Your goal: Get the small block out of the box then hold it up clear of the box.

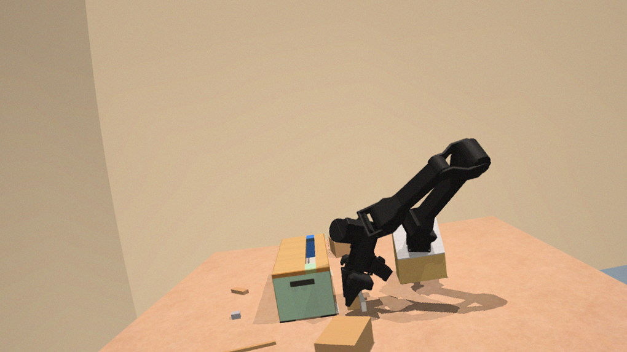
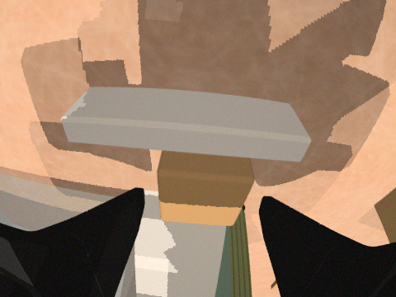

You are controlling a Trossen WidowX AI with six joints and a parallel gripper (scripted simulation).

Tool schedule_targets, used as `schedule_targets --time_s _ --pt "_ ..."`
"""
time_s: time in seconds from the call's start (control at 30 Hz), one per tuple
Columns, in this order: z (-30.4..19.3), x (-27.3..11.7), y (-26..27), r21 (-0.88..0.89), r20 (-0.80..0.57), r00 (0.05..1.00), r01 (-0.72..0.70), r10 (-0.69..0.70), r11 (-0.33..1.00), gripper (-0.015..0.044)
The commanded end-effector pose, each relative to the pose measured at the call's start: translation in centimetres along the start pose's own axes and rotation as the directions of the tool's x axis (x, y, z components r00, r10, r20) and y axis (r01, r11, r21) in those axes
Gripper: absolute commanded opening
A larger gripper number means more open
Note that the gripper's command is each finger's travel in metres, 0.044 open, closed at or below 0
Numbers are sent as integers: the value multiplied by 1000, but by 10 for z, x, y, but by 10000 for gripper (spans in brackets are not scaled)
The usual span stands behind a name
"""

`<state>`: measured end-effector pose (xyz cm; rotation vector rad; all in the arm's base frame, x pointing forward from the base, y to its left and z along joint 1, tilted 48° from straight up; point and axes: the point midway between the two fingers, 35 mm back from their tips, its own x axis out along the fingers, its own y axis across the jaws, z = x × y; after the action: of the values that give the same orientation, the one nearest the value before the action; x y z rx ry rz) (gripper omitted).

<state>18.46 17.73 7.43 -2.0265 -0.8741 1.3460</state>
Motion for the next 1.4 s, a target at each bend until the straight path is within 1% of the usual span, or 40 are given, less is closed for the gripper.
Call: schedule_targets --time_s 0.0,0.13,0.37,0.47,0.57,0.83,1.23,1.37 --pt "5 5 2 12 2 1000 -4 4 1000 285" --pt "7 8 2 13 1 1000 -1 1 1000 285" --pt "7 8 2 13 1 1000 -1 1 1000 101" --pt "7 8 2 13 1 1000 -1 1 1000 81" --pt "-1 5 2 35 -20 1000 -1 2 999 3" --pt "-10 -8 3 34 -19 1000 -9 10 999 0" --pt "-18 -46 2 6 2 1000 -2 2 1000 0" --pt "-19 -49 2 33 3 1000 -1 1 999 0"
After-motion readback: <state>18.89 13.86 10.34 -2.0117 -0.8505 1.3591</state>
